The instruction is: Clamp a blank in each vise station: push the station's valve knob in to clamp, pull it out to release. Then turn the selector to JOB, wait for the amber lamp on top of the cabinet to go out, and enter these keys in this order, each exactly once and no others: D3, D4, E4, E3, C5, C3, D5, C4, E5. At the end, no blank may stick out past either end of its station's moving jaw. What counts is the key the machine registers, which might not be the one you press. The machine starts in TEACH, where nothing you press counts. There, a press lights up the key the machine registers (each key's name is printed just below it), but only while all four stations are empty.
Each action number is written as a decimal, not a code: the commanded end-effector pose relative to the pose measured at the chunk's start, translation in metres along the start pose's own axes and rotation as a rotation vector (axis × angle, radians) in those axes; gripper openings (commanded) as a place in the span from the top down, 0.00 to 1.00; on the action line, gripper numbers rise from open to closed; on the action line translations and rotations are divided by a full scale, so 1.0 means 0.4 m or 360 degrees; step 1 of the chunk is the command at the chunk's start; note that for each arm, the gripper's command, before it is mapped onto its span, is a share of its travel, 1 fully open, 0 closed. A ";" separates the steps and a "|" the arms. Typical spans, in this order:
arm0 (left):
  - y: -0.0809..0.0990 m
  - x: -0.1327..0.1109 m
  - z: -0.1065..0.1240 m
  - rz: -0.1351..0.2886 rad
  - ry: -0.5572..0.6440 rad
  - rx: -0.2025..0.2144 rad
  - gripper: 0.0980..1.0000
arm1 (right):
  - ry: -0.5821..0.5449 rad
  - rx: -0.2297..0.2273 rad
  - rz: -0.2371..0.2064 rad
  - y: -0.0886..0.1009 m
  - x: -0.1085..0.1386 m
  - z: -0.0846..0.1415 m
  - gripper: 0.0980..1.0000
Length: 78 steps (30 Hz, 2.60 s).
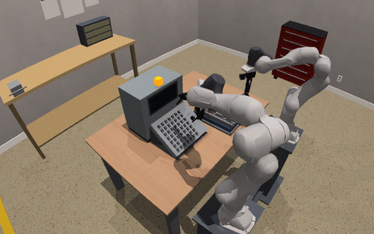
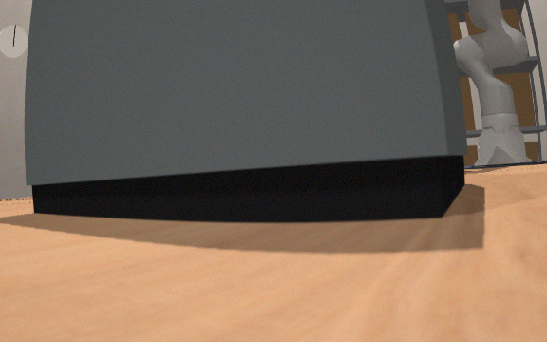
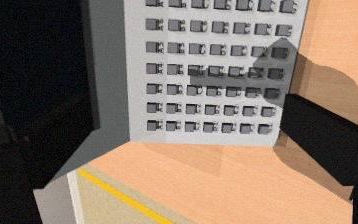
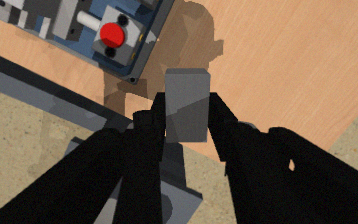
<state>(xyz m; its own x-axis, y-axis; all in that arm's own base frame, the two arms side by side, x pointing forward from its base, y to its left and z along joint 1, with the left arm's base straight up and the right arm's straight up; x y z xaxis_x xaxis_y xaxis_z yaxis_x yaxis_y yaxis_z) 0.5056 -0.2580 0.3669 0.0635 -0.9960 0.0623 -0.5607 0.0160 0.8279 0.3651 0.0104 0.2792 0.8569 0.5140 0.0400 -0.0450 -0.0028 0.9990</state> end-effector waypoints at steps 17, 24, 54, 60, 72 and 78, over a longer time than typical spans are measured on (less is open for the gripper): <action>0.000 0.000 0.000 0.0000 0.0001 0.0000 0.00 | -0.0140 -0.0004 -0.0078 0.047 0.101 0.019 1.00; 0.000 0.000 0.000 0.0000 0.0001 0.0000 0.00 | -0.0256 -0.0030 -0.0084 0.076 0.239 0.035 1.00; 0.000 0.000 0.000 0.0000 0.0001 0.0000 0.00 | -0.0691 -0.0006 -0.0070 -0.004 0.787 -0.052 1.00; 0.000 0.000 0.000 0.0000 0.0001 0.0000 0.00 | -0.0740 0.0009 -0.0070 -0.028 0.838 -0.072 1.00; 0.000 0.000 0.000 0.0000 0.0001 0.0000 0.00 | -0.0762 0.0017 -0.0070 -0.040 0.860 -0.082 1.00; 0.000 0.000 0.000 0.0000 0.0001 0.0000 0.00 | -0.0762 0.0017 -0.0070 -0.040 0.860 -0.082 1.00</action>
<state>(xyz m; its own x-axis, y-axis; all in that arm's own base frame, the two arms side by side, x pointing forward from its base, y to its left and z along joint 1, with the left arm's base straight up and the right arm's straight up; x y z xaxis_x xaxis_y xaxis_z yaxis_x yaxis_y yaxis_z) 0.5056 -0.2580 0.3669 0.0635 -0.9960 0.0623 -0.5607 0.0160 0.8279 0.6438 0.2143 0.2739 0.9967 0.0810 -0.0005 0.0003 0.0017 1.0000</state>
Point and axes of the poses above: on each arm, the point where the finger pads meet when closed, its own y axis back along the fingers, its own z axis across the jaws, x = y × z, the point moved 5 cm from there along y, back along the fingers, and after that the axes turned 4 degrees about y, right-handed, at the moved point
